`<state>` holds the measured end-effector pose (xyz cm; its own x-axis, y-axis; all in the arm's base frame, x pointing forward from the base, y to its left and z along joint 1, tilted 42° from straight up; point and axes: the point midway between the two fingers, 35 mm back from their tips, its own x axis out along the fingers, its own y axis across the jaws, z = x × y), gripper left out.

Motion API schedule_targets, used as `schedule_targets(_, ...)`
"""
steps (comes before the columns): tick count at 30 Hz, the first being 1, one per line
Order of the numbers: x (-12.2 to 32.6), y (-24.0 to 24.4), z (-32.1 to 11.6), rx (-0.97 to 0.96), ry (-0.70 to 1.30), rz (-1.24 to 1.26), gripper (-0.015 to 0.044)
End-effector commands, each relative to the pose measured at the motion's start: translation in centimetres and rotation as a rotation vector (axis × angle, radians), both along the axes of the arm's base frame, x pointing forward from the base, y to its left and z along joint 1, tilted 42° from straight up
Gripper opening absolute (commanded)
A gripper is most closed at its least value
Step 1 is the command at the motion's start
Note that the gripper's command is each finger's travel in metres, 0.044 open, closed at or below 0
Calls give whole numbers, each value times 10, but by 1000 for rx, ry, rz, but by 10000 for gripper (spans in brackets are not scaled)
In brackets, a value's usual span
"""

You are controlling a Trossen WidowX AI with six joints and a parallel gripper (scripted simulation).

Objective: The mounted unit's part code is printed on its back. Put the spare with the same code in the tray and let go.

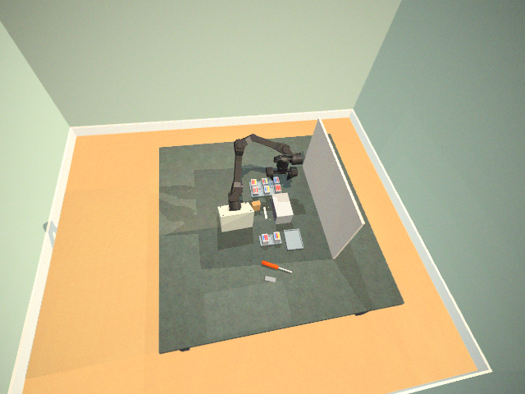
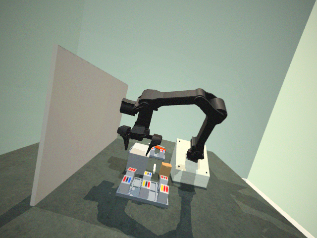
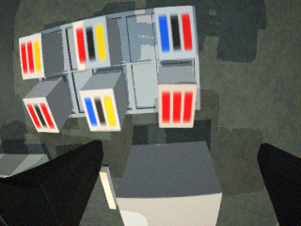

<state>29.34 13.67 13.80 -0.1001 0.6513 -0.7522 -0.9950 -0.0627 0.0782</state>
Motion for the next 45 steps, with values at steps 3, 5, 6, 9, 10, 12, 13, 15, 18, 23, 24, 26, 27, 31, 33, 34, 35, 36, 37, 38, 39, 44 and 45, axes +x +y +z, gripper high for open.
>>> schedule_targets(3, -3, 6, -5, 10, -16, 20, 387)
schedule_targets(5, -4, 15, -15, 11, -17, 20, 335)
schedule_targets(6, -5, 21, -22, 11, -17, 20, 309)
schedule_targets(9, -7, 28, -30, 12, -17, 20, 300)
schedule_targets(10, -7, 28, -30, 12, -17, 20, 300)
schedule_targets(12, -7, 28, -30, 12, -17, 20, 300)
schedule_targets(13, -7, 28, -30, 12, -17, 20, 300)
schedule_targets(15, -7, 28, -30, 12, -17, 20, 300)
schedule_targets(18, -7, 28, -30, 12, -17, 20, 300)
schedule_targets(23, -7, 32, -35, 12, -17, 20, 300)
schedule_targets(24, -7, 34, -36, 12, -17, 20, 300)
schedule_targets(26, -7, 36, -39, 11, -17, 20, 300)
schedule_targets(27, -7, 37, -40, 11, -17, 20, 300)
schedule_targets(31, -7, 41, -45, 11, -17, 20, 300)
schedule_targets(33, -7, 43, -48, 11, -17, 20, 300)
schedule_targets(34, -7, 44, -49, 11, -17, 20, 300)
schedule_targets(35, -7, 45, -50, 11, -17, 20, 300)
schedule_targets(36, -7, 47, -51, 11, -17, 20, 300)
schedule_targets(37, -7, 48, -53, 11, -17, 20, 300)
schedule_targets(38, -7, 49, -54, 11, -17, 20, 300)
schedule_targets(39, -7, 50, -55, 11, -17, 20, 300)
schedule_targets(44, -8, 55, -61, 11, -17, 20, 300)
schedule_targets(45, -8, 57, -62, 12, -17, 20, 300)
